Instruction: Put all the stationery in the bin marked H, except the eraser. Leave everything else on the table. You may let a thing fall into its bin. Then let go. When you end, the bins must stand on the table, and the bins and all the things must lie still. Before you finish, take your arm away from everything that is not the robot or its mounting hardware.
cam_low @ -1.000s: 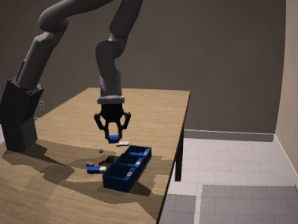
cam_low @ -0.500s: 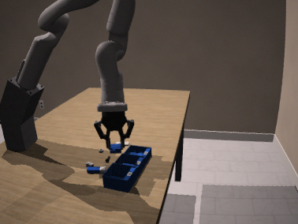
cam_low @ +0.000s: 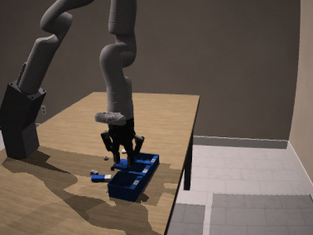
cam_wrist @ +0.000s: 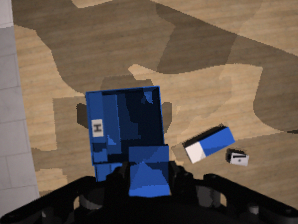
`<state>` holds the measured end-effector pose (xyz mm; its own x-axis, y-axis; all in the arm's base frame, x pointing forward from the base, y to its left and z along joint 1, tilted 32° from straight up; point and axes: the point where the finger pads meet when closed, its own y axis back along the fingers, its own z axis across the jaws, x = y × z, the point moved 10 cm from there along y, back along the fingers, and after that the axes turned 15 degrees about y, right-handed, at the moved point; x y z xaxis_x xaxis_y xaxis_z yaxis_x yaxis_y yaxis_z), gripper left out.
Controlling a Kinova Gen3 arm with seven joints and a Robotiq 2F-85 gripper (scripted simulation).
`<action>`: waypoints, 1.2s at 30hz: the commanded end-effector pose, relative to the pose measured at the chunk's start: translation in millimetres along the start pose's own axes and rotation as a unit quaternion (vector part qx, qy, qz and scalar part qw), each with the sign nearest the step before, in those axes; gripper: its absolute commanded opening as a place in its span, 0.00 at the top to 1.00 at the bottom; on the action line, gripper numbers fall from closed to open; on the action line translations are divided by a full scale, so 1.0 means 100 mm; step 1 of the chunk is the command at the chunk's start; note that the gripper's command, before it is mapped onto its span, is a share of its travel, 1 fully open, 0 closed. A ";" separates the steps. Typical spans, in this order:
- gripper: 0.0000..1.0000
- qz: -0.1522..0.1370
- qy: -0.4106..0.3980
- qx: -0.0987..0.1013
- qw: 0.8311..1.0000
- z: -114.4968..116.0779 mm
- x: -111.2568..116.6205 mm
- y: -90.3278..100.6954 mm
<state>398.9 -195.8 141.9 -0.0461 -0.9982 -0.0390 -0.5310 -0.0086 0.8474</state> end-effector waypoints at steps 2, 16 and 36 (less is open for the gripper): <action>0.65 0.005 -0.095 0.004 0.995 -0.03 0.38 0.02; 0.65 0.004 -0.385 0.005 0.923 -0.05 0.46 0.02; 0.65 0.002 -0.681 0.006 0.732 -0.05 0.46 0.02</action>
<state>400.4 -241.5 143.9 -0.8445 -0.0133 -0.5353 -0.5354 0.0007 0.8446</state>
